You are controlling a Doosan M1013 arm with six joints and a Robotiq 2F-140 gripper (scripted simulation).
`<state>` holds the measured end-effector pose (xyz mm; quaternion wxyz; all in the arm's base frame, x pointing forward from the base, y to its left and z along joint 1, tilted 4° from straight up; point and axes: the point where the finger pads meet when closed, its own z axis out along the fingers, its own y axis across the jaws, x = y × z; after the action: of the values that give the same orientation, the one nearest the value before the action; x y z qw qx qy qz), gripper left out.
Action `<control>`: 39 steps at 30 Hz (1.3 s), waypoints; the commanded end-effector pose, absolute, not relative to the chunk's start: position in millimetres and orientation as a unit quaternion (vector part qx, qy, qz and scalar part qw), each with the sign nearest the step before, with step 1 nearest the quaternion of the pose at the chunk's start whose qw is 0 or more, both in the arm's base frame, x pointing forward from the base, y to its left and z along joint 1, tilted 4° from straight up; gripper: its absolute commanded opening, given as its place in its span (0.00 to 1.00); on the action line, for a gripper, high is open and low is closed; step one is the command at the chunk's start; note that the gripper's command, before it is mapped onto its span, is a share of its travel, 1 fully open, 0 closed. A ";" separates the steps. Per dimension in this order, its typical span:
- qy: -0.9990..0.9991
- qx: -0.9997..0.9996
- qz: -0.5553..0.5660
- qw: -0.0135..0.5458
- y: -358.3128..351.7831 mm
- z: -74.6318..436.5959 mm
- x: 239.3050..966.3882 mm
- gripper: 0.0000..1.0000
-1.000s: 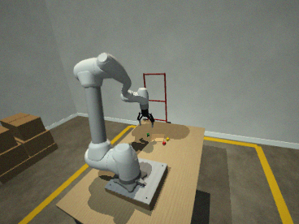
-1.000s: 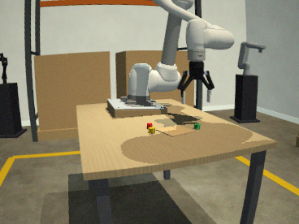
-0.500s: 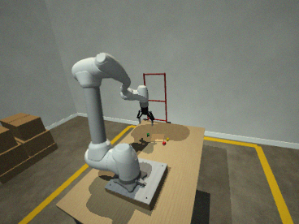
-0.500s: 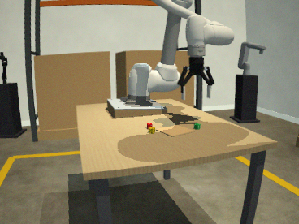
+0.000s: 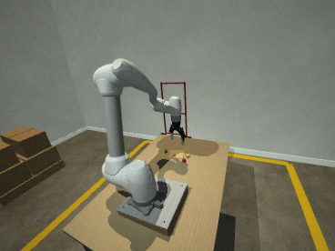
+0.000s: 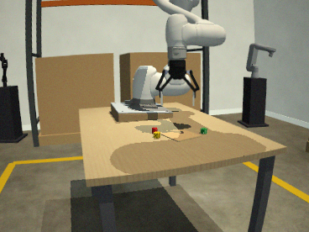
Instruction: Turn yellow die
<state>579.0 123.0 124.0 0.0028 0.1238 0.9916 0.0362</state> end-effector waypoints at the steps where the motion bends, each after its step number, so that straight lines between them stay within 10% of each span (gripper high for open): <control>1: 0.981 0.189 0.036 0.001 82.2 119.9 586.8 1.00; 31: 0.958 0.283 0.036 -0.003 26.6 79.6 589.5 1.00; 32: 0.958 0.283 0.036 -0.003 26.6 79.6 589.5 0.25; 39: 0.958 0.283 0.036 -0.003 26.6 79.6 589.5 0.25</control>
<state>589.5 26.6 79.5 -0.0028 0.2830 0.9585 0.0357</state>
